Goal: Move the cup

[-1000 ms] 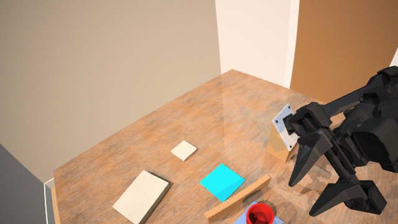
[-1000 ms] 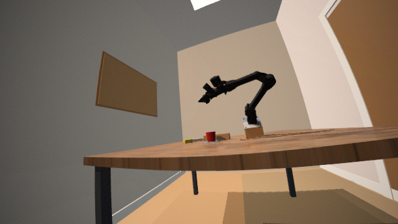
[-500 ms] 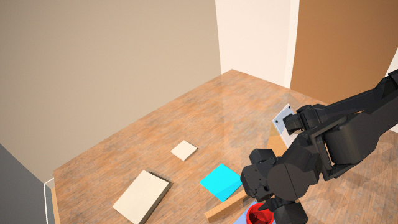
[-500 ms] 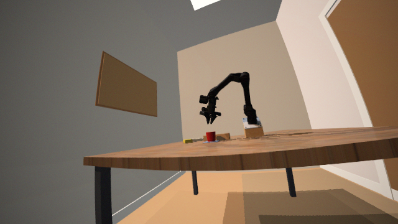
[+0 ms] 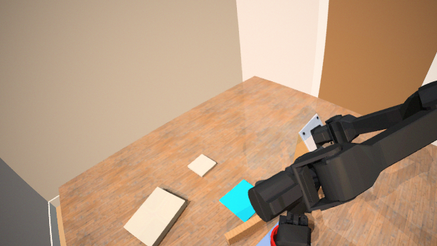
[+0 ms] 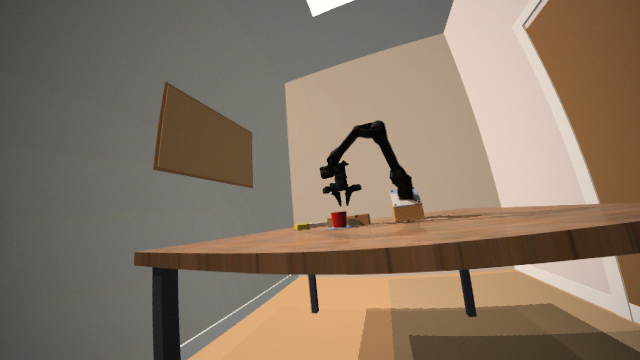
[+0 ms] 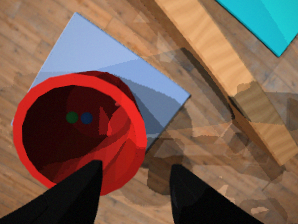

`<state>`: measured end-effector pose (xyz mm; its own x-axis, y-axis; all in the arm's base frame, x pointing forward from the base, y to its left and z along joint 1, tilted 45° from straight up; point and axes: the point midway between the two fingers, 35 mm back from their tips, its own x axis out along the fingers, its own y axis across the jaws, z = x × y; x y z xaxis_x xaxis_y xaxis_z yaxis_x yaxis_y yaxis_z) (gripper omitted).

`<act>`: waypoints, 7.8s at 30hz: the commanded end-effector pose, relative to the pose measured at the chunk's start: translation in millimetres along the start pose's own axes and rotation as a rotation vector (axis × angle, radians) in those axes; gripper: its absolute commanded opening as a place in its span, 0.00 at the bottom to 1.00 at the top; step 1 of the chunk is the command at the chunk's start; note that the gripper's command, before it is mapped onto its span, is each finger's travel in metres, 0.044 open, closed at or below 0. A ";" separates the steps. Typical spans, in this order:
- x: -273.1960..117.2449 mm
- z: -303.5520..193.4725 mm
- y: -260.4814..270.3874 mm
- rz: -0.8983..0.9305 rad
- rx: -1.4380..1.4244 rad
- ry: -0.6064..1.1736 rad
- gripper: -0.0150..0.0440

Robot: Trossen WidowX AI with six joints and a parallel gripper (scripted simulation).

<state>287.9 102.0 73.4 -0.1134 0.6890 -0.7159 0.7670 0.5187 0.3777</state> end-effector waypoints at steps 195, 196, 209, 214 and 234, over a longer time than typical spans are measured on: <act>0.3 133.8 -131.5 -0.004 0.018 0.003 0.25; 2.1 133.9 -131.5 -0.004 0.018 0.003 0.25; 24.7 134.4 -131.8 -0.003 0.018 0.003 0.25; 33.4 134.3 -131.8 -0.003 0.018 0.003 0.25; 56.9 133.5 -133.0 -0.008 0.013 0.003 0.25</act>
<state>263.6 5.0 -96.2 -0.1218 0.6867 -0.7167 0.7745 0.5173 0.3640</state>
